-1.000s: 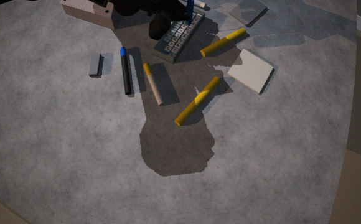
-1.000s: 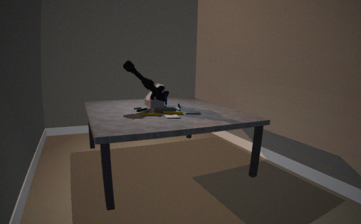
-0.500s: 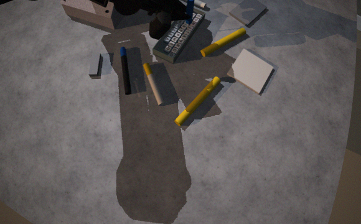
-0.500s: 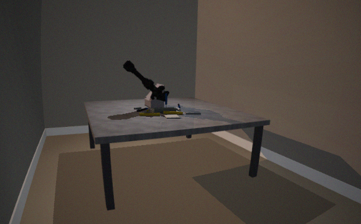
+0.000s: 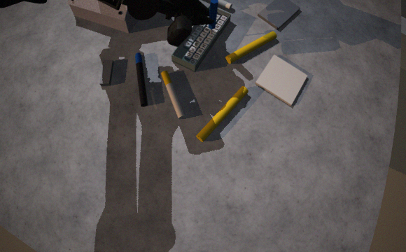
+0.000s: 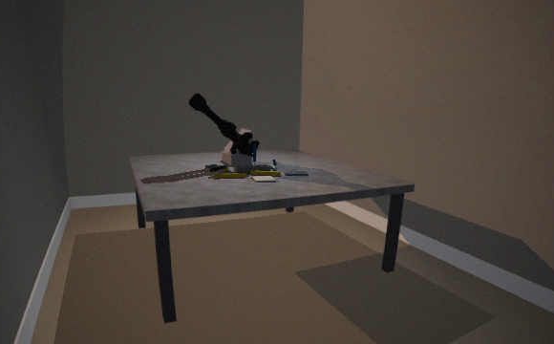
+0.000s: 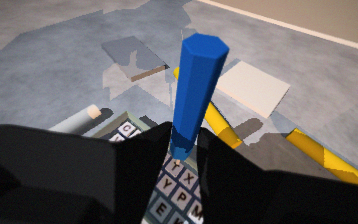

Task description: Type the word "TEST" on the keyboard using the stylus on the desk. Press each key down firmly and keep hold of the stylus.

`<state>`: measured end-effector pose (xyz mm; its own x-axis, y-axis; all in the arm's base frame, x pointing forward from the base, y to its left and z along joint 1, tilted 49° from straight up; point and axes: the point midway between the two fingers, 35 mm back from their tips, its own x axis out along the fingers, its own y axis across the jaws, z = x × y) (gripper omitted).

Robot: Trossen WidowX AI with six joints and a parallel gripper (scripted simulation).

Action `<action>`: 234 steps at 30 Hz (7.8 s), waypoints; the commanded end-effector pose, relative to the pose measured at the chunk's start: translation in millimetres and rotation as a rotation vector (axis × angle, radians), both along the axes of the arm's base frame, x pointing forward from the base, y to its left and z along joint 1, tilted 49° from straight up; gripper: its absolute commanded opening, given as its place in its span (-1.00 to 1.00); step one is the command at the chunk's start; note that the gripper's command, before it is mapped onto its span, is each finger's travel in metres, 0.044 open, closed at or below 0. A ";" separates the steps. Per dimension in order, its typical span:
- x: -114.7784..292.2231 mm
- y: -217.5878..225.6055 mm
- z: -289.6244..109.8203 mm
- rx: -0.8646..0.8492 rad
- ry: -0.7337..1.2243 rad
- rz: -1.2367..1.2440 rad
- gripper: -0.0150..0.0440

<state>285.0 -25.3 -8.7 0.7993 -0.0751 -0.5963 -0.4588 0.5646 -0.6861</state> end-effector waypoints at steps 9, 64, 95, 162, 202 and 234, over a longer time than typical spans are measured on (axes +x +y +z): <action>-1.3 -4.8 -7.1 0.001 0.007 0.006 -0.22; -3.5 17.5 9.8 -0.017 0.065 0.048 -0.30; -29.8 14.1 41.6 -0.038 0.394 0.352 -0.49; -25.0 -12.8 19.7 -0.040 0.395 0.351 -0.22; -23.7 -28.1 6.7 -0.040 0.395 0.351 -0.22; -27.4 0.1 27.4 -0.034 0.401 0.358 -0.34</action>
